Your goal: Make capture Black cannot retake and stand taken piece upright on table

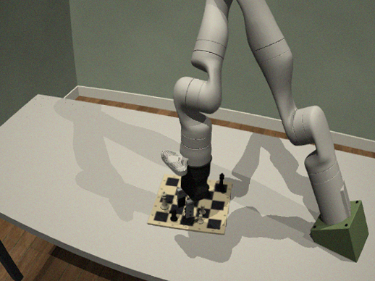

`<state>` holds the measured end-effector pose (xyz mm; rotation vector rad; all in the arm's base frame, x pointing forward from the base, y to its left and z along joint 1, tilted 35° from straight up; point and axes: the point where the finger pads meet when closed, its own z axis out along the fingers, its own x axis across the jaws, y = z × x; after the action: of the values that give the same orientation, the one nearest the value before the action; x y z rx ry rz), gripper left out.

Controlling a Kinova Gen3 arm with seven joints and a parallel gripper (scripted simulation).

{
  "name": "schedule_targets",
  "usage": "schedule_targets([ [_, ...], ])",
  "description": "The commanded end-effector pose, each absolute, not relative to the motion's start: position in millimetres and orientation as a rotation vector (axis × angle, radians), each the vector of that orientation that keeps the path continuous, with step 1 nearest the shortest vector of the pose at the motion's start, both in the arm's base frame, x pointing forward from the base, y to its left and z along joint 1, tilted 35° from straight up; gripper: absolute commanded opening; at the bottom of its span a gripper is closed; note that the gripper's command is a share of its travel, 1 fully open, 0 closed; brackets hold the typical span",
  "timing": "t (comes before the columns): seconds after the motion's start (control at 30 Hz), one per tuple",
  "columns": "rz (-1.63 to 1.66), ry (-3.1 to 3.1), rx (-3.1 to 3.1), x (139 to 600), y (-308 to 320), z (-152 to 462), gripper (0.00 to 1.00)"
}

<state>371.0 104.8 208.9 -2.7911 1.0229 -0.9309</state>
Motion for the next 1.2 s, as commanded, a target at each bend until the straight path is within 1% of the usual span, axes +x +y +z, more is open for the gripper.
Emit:
schedule_targets([
  [0.0, -0.934, 1.026, -2.801, 374.7, 100.3, 199.8, 0.79],
  [0.27, -0.929, 1.021, -2.807, 379.9, 98.2, 189.4, 0.79],
  [1.17, -0.928, 1.021, -2.808, 380.0, 98.1, 188.6, 0.79],
])
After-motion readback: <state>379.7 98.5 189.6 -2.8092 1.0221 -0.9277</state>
